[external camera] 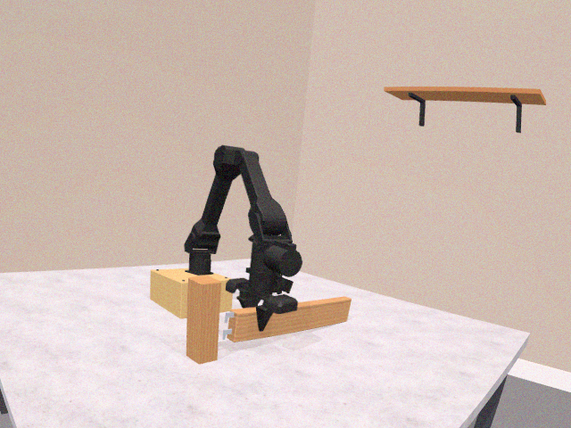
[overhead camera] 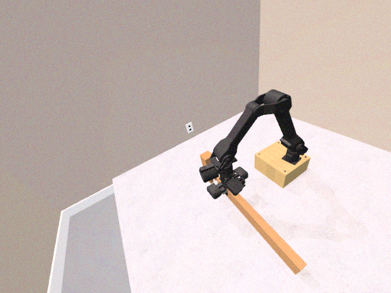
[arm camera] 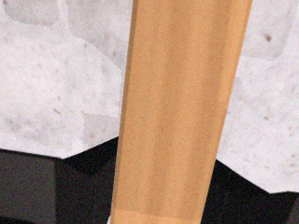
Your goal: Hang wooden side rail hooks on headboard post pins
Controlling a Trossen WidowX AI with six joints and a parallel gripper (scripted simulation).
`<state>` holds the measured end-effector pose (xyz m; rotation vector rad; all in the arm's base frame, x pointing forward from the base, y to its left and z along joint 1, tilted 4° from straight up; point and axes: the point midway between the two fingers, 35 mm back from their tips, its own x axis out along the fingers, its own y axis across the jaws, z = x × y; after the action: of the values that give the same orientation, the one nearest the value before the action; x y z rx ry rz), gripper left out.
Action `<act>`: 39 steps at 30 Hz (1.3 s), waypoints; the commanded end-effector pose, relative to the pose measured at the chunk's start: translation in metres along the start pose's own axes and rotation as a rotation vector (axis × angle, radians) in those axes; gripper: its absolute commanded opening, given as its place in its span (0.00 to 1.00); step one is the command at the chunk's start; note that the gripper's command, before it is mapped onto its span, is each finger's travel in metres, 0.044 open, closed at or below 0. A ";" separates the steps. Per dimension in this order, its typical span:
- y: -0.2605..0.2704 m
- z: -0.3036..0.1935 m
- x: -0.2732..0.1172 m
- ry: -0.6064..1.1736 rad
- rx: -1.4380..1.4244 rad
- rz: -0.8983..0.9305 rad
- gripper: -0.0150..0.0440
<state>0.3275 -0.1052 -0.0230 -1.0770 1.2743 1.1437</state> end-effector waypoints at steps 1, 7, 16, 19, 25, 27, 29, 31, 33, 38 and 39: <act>-0.004 -0.001 -0.002 0.001 0.000 -0.011 0.25; -0.004 -0.002 -0.001 0.001 0.000 -0.011 0.25; -0.004 -0.003 0.000 0.001 0.000 -0.011 0.25; -0.003 -0.003 0.000 0.001 0.000 -0.011 0.25; -0.003 -0.004 0.001 0.001 0.000 -0.011 0.25; -0.002 -0.004 0.001 0.001 0.000 -0.011 0.25; -0.002 -0.005 0.001 0.001 0.000 -0.011 0.25; -0.002 -0.005 0.001 0.001 0.000 -0.011 0.25; -0.002 -0.005 0.001 0.002 0.000 -0.011 0.25; -0.001 -0.006 0.000 0.002 0.000 -0.011 0.25; -0.002 -0.006 0.000 0.002 0.000 -0.011 0.25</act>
<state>0.3274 -0.1089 -0.0254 -1.0741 1.2687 1.1410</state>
